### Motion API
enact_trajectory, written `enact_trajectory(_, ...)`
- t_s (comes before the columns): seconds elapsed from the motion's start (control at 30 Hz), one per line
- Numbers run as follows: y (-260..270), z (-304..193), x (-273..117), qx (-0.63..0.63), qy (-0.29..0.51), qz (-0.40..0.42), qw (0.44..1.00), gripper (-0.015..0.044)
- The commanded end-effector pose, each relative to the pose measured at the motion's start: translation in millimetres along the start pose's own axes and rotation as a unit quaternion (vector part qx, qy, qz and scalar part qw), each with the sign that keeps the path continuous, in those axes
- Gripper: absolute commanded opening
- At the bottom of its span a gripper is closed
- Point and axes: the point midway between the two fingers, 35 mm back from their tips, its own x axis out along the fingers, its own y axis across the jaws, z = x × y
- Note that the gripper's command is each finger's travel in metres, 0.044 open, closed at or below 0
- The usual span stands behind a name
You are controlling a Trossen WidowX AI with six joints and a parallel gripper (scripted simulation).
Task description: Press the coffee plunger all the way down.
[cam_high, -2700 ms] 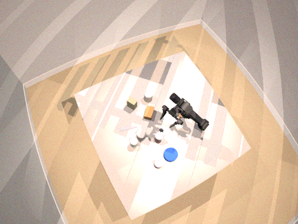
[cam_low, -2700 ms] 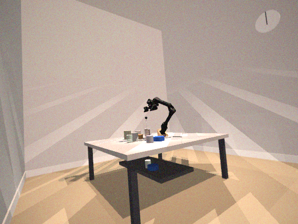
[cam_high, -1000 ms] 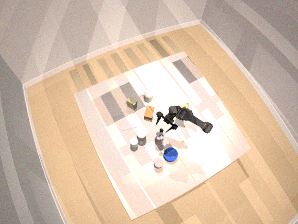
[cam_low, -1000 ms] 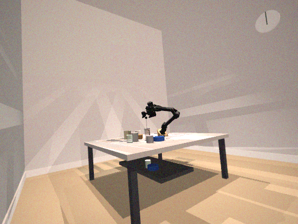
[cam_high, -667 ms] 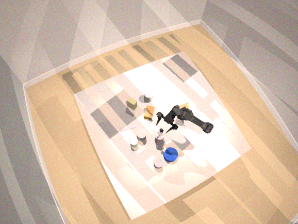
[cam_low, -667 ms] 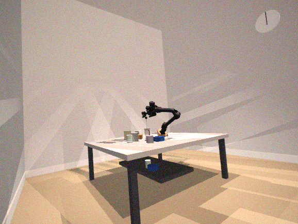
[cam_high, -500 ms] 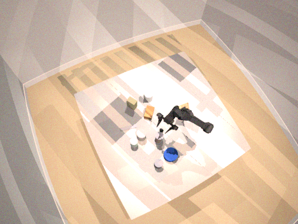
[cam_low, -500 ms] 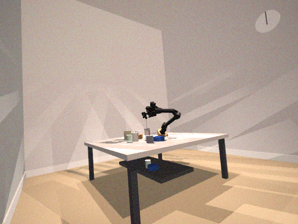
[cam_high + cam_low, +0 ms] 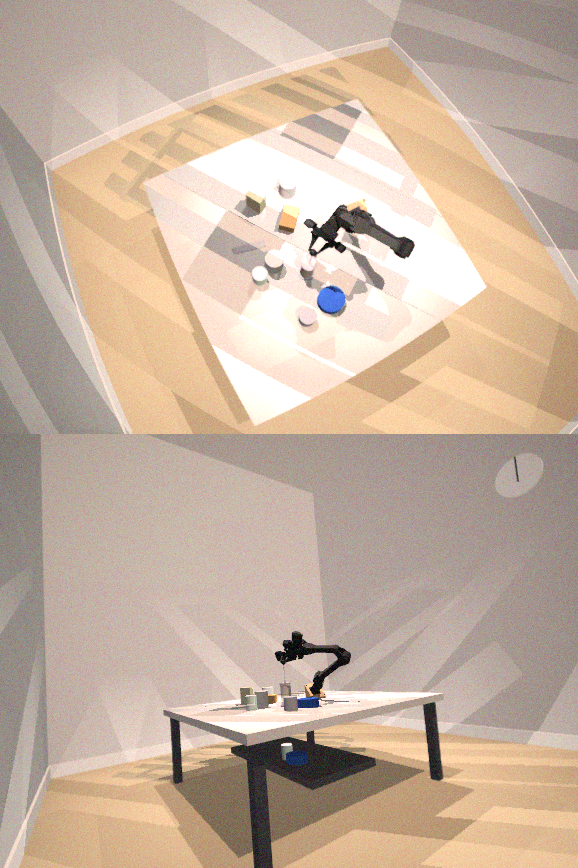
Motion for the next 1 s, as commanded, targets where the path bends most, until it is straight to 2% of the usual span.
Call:
enact_trajectory(0.0,0.0,0.1,0.0,0.001,-0.001,-0.001,1.0,0.0114)
enact_trajectory(0.97,-6.0,-34.5,25.8,0.0,0.004,-0.005,1.0,0.0114)
